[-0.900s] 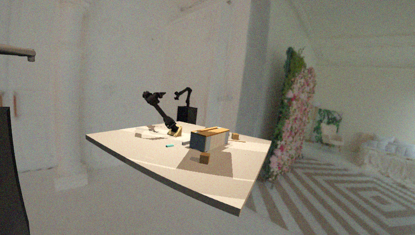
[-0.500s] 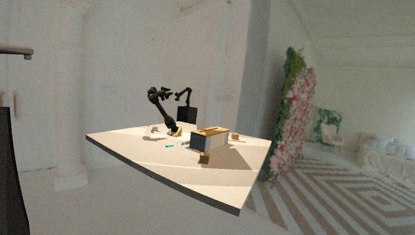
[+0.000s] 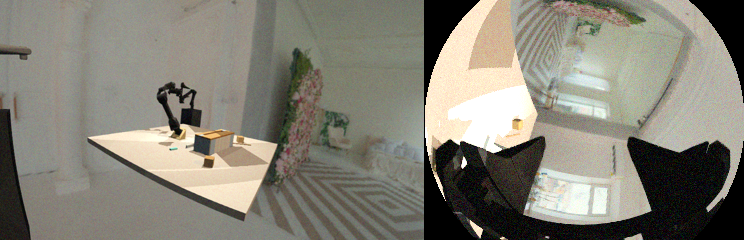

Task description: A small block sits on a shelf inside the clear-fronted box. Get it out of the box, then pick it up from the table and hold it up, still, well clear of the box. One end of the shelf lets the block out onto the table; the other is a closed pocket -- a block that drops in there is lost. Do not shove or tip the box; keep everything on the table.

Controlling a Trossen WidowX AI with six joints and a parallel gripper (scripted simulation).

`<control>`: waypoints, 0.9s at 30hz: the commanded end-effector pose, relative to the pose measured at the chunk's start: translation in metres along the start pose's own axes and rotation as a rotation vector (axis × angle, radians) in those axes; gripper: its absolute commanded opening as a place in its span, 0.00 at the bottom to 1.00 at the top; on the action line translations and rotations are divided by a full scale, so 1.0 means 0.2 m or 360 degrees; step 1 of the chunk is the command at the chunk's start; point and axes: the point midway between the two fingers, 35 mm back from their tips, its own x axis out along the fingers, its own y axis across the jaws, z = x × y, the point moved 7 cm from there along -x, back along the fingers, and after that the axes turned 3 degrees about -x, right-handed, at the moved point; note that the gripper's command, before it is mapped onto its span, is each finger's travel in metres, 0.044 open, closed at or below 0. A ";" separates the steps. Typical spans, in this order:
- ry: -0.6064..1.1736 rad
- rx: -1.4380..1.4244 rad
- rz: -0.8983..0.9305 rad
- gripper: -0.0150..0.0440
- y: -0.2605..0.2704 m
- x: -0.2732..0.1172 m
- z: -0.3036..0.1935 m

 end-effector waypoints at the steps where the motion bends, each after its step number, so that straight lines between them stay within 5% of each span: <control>1: 0.0132 0.0663 0.0259 0.93 0.01 0.28 -0.20; 12: 0.0546 0.1735 0.0578 0.93 0.14 0.68 -0.60; 27: 0.1462 0.3306 0.0724 0.93 0.49 1.03 -1.17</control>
